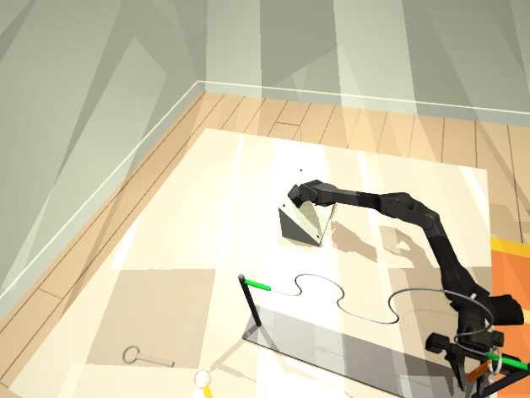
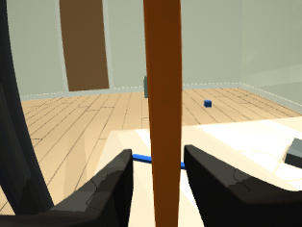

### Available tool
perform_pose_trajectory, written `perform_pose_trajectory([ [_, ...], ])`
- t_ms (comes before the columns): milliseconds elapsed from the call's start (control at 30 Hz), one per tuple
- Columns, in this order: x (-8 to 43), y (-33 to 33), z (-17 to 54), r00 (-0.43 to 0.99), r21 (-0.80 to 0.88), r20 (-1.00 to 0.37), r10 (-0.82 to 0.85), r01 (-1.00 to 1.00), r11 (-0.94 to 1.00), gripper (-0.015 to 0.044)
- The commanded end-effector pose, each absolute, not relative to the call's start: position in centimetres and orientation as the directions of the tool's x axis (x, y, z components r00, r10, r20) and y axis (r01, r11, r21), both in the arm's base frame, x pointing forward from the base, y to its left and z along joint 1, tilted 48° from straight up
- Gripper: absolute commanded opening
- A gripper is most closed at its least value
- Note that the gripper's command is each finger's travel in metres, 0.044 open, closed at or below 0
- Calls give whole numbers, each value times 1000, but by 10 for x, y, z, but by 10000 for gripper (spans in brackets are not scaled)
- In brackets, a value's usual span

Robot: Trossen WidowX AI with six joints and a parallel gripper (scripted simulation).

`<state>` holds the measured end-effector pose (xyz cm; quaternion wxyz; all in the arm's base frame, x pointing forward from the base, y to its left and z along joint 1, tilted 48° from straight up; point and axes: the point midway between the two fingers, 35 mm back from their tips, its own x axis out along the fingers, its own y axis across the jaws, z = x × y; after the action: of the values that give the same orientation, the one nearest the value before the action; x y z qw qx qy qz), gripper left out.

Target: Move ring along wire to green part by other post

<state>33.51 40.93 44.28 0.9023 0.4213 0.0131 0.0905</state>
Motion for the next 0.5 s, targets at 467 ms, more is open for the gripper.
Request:
perform_pose_trajectory([
  [467,335,409,443,983,763,53,174,-152,629,-150],
])
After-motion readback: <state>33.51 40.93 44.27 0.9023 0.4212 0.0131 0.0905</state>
